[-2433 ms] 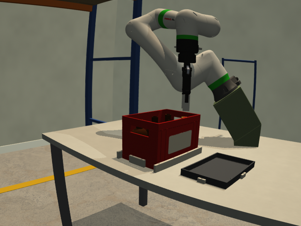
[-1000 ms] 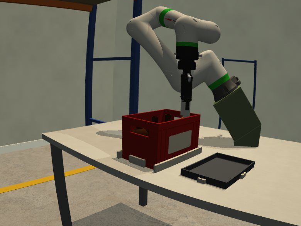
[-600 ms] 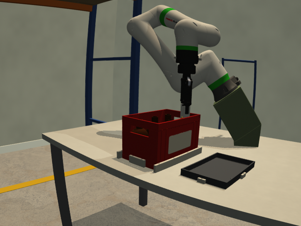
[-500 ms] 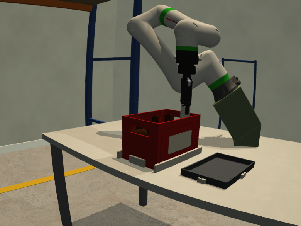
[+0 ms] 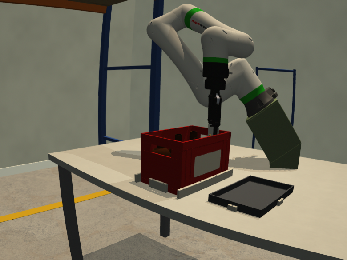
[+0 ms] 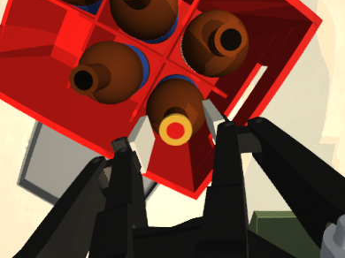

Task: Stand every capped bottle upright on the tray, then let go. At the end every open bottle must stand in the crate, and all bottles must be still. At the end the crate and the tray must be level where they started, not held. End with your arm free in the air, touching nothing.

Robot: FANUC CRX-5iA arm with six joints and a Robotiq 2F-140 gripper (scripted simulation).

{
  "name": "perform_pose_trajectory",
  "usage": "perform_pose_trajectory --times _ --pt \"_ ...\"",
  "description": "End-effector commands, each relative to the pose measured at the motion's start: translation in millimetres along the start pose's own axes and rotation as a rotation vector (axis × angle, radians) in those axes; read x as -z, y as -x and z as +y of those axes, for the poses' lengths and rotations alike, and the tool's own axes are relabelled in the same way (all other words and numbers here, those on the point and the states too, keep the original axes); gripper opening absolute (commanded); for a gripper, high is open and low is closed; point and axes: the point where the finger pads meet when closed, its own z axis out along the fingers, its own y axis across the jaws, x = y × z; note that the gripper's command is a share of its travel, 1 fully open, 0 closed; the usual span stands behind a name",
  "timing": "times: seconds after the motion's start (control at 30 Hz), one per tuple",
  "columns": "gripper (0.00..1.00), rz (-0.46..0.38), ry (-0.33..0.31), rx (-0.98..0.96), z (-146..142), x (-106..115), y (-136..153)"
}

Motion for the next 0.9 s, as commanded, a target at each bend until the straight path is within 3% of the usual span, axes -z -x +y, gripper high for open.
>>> perform_pose_trajectory --times 0.0,0.03,0.87 --pt "0.38 0.000 0.000 0.000 -0.2 -0.3 -0.1" --pt "0.00 0.000 0.000 0.000 -0.2 -0.1 0.0" --pt "0.00 0.000 -0.001 0.000 -0.3 0.0 0.0"
